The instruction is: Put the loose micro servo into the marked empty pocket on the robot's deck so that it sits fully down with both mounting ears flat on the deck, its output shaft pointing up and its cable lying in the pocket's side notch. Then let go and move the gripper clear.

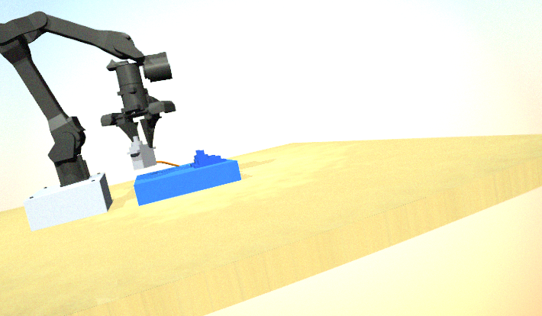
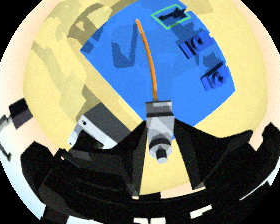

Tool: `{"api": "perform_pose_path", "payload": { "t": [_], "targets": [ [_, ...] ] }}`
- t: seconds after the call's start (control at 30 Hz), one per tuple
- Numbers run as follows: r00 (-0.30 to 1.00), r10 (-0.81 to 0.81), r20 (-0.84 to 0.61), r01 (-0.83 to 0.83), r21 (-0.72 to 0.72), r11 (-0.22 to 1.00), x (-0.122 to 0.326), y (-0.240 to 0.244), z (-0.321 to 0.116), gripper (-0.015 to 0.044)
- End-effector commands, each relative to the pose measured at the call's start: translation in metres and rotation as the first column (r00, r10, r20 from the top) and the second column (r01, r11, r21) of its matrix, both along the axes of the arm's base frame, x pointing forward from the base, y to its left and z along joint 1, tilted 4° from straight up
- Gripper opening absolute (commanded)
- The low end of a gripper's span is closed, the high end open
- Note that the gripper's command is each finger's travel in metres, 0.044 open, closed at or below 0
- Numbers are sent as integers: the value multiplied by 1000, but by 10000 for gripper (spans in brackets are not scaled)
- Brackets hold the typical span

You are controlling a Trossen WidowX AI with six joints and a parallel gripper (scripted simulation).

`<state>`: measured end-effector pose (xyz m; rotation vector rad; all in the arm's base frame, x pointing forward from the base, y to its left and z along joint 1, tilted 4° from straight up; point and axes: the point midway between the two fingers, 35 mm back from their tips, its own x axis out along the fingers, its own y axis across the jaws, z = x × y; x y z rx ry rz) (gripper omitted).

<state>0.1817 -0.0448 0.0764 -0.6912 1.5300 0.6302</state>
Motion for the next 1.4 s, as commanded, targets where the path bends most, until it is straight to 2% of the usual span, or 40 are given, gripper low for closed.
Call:
{"api": "perform_pose_path", "payload": {
  "t": [0.0, 0.37, 0.63, 1.37],
  "targets": [
    [1000, -4, 7, 4, -4, 1000, 5, -1, 2, 0],
    [1000, -4, 10, 4, -4, 1000, 46, -6, 1, 0],
    [1000, -4, 10, 4, -4, 1000, 49, -3, 1, 0],
    [1000, -4, 11, 4, 3, 1000, 60, 88, -5, 0]
  ]
}}
